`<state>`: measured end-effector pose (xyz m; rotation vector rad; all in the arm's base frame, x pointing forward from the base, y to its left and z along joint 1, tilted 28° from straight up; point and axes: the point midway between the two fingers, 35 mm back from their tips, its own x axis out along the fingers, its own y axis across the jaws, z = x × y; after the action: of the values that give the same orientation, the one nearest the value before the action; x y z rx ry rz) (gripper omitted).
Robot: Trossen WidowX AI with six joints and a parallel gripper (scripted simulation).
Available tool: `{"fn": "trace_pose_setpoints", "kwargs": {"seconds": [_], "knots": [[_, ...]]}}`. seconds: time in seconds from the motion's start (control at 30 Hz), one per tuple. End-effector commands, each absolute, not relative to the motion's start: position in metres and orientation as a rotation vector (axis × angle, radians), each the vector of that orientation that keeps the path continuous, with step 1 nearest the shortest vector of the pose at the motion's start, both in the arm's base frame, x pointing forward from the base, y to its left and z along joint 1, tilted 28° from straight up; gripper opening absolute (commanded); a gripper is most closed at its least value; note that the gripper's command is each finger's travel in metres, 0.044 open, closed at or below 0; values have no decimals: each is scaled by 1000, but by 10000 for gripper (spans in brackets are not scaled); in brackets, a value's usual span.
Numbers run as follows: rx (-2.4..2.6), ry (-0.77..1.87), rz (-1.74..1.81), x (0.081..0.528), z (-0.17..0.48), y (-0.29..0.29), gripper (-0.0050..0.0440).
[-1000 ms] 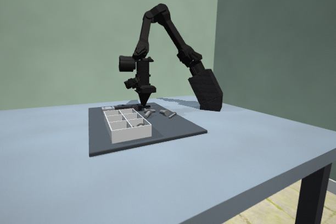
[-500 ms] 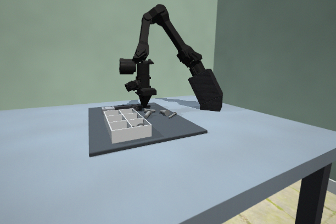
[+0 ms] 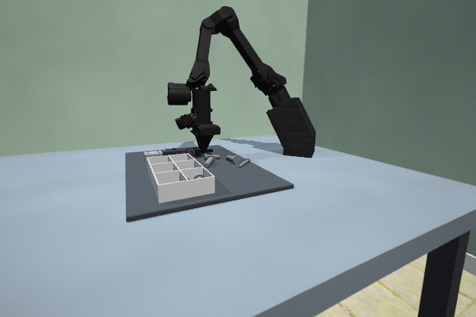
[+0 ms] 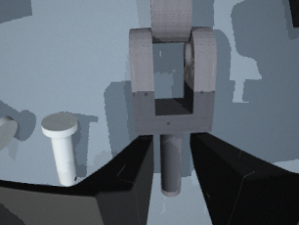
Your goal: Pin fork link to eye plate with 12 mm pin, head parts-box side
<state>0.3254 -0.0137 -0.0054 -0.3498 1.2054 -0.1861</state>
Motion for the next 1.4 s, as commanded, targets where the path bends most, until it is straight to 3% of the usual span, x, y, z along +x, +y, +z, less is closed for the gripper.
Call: {"fn": "trace_pose_setpoints", "kwargs": {"seconds": [0.0,1.37], "knots": [[-353,1206,-181,328,-5,-13,100],[-353,1206,-181,339,-3,-11,100]]}}
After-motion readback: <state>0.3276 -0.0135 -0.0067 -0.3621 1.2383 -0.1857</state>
